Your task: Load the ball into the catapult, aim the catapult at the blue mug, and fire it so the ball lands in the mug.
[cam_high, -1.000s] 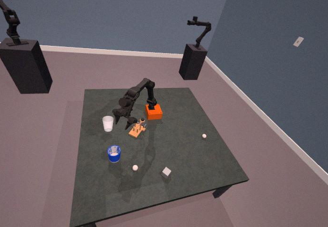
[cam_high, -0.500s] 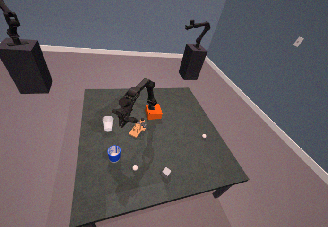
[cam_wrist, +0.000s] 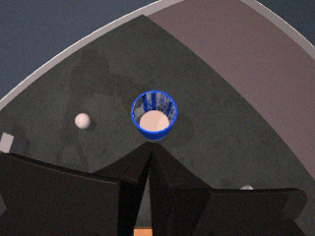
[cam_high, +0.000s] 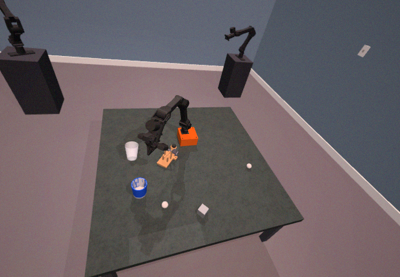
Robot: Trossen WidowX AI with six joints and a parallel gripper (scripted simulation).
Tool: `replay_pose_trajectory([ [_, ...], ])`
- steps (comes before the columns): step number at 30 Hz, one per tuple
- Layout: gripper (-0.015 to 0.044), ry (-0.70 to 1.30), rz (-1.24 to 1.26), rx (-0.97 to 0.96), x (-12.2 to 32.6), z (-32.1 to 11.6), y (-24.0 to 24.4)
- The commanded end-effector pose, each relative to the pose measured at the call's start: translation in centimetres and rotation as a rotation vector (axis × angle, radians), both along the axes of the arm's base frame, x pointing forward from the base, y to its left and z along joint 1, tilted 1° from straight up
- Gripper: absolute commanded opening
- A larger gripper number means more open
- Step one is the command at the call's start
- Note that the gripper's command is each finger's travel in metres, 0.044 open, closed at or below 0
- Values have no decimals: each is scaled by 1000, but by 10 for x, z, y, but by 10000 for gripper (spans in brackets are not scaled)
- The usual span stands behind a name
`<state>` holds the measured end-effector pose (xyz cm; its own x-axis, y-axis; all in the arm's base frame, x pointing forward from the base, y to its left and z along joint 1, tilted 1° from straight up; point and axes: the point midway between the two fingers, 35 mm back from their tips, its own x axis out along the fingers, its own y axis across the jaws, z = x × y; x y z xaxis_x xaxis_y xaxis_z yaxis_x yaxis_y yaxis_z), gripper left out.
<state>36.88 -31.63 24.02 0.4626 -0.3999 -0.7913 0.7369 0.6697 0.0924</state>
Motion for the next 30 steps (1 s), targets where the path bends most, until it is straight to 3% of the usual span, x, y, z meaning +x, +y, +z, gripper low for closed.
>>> replay_pose_trajectory([
  [1,0,83,58,7,1,-18,19],
  [30,0,758,626,-16,-49,-122,164],
])
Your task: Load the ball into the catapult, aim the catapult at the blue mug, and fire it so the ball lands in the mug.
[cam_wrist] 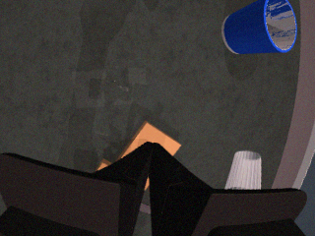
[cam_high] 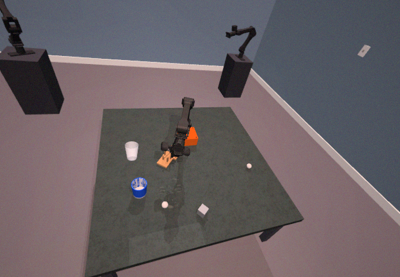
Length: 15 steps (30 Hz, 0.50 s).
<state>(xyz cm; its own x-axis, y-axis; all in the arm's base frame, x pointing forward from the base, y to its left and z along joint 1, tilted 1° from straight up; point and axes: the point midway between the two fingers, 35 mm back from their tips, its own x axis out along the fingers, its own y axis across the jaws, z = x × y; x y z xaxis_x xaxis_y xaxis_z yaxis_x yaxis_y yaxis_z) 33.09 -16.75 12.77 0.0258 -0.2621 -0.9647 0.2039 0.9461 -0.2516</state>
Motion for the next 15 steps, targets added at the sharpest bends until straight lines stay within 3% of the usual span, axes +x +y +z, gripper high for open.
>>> replay_pose_trajectory([
  [1,0,106,100,-7,-14,-11,19],
  [15,0,434,427,-28,-64,-37,70],
])
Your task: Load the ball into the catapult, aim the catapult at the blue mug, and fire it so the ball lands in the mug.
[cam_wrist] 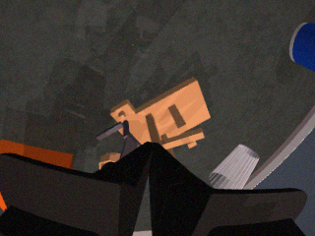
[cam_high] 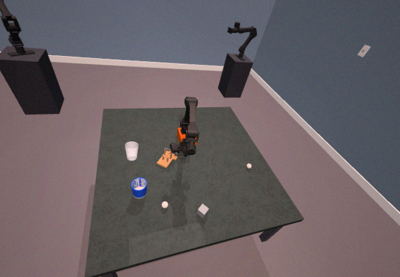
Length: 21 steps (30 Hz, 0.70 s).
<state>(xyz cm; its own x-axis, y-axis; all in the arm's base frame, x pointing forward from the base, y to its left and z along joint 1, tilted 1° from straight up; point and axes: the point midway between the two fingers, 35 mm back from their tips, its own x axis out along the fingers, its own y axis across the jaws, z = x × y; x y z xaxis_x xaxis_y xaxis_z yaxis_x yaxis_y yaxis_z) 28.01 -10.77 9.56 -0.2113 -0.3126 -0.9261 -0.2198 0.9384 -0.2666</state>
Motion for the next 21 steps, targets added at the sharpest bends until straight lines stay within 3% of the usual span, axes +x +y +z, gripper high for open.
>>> replay_pose_trajectory([
  [1,0,106,108,-11,-18,-6,13],
  [21,0,549,558,-57,-89,-13,41],
])
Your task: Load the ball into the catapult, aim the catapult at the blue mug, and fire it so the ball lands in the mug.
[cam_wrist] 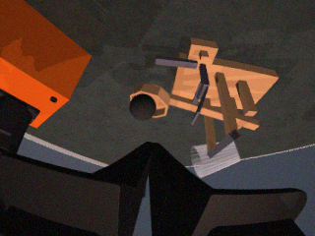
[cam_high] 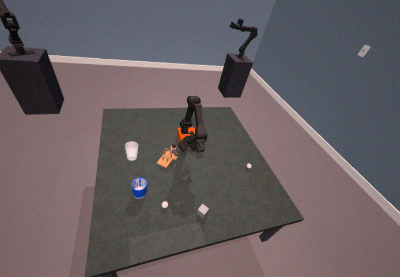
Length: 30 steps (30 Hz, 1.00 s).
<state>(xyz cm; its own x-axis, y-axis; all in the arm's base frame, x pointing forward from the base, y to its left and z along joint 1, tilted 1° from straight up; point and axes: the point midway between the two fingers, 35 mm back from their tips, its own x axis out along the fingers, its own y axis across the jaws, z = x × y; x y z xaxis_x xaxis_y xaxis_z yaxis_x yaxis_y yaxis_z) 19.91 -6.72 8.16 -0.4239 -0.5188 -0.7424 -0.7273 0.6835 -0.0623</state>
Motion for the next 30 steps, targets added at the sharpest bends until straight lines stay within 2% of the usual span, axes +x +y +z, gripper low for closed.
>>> replay_pose_trajectory([
  [1,0,55,59,-10,-8,1,0],
  [30,0,55,59,-10,-3,-38,0],
])
